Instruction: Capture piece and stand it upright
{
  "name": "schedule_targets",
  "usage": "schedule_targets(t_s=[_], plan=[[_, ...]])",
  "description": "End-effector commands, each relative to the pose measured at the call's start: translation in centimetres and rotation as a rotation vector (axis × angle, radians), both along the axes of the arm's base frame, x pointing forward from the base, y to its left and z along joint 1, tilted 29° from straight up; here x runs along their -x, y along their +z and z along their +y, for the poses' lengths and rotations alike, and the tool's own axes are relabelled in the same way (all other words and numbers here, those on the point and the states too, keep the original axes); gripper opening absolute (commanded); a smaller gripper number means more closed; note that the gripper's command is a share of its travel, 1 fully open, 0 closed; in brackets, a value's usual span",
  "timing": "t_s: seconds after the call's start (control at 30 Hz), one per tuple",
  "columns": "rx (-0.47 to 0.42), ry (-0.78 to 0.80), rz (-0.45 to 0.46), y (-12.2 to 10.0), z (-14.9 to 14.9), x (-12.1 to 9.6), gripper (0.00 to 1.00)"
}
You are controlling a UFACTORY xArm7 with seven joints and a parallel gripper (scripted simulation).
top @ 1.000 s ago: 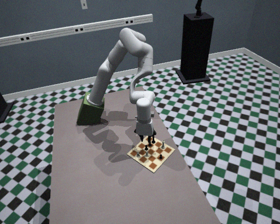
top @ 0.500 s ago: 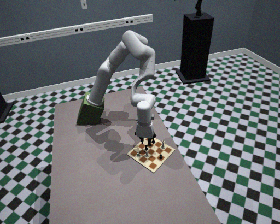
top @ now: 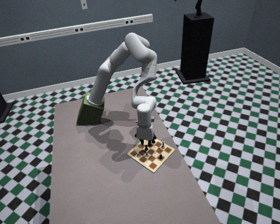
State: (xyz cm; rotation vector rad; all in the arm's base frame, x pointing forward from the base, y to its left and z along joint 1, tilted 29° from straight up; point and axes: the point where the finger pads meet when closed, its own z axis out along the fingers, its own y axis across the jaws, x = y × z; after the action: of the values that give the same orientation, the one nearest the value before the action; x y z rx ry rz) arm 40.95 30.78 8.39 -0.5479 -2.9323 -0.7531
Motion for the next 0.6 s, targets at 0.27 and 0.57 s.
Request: schedule_targets(t_s=[0.27,0.57], plan=[[-0.002,-0.002,-0.003,-0.23,0.16,-0.17,0.39],[-0.002,-0.002,-0.003,-0.23,0.16,-0.17,0.39]])
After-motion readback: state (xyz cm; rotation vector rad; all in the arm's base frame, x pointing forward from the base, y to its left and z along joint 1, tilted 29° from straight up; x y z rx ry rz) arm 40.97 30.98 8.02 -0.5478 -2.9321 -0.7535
